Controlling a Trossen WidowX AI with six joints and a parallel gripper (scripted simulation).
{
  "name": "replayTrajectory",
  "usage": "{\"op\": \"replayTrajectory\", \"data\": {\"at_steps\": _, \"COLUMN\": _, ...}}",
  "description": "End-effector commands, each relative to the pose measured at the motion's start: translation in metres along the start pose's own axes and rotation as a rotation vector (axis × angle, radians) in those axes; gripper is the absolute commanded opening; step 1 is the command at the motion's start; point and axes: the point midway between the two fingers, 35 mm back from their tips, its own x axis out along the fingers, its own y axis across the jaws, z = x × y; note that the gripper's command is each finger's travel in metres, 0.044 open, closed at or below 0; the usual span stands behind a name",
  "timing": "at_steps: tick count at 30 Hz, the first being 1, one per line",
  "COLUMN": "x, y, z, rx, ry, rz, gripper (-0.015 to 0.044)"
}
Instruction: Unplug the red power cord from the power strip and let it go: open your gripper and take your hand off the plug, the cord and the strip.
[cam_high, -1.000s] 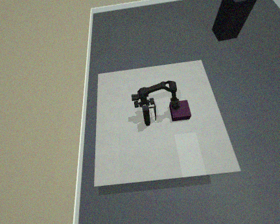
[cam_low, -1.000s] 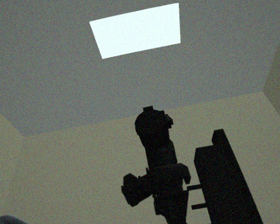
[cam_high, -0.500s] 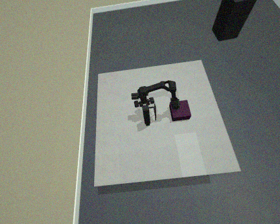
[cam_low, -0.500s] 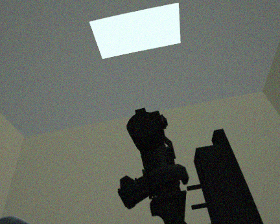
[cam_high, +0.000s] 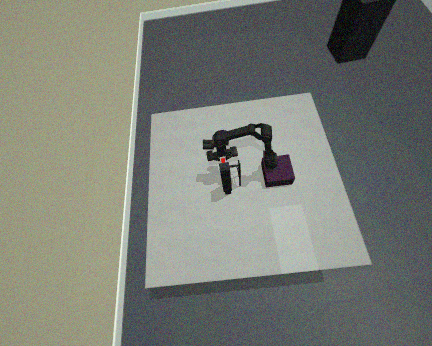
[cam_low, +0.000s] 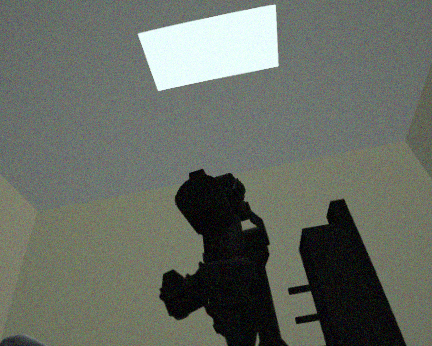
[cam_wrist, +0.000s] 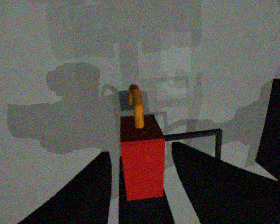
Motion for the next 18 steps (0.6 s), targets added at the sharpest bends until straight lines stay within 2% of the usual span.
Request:
{"op": "replayTrajectory", "data": {"at_steps": 1, "x": 0.000, "y": -0.001, "z": -0.001, "rx": 0.007, "ry": -0.005, "rz": 0.001, "gripper": 0.0289}}
{"op": "replayTrajectory", "data": {"at_steps": 7, "x": -0.004, "y": 0.000, "z": 0.021, "rx": 0.007, "ry": -0.007, "rz": 0.001, "gripper": 0.0440}}
{"op": "replayTrajectory", "data": {"at_steps": 11, "x": -0.012, "y": -0.001, "z": 0.057, "rx": 0.007, "ry": -0.010, "rz": 0.001, "gripper": 0.0440}}
{"op": "replayTrajectory", "data": {"at_steps": 18, "x": -0.013, "y": -0.002, "z": 0.059, "rx": 0.007, "ry": -0.010, "rz": 0.001, "gripper": 0.0440}}
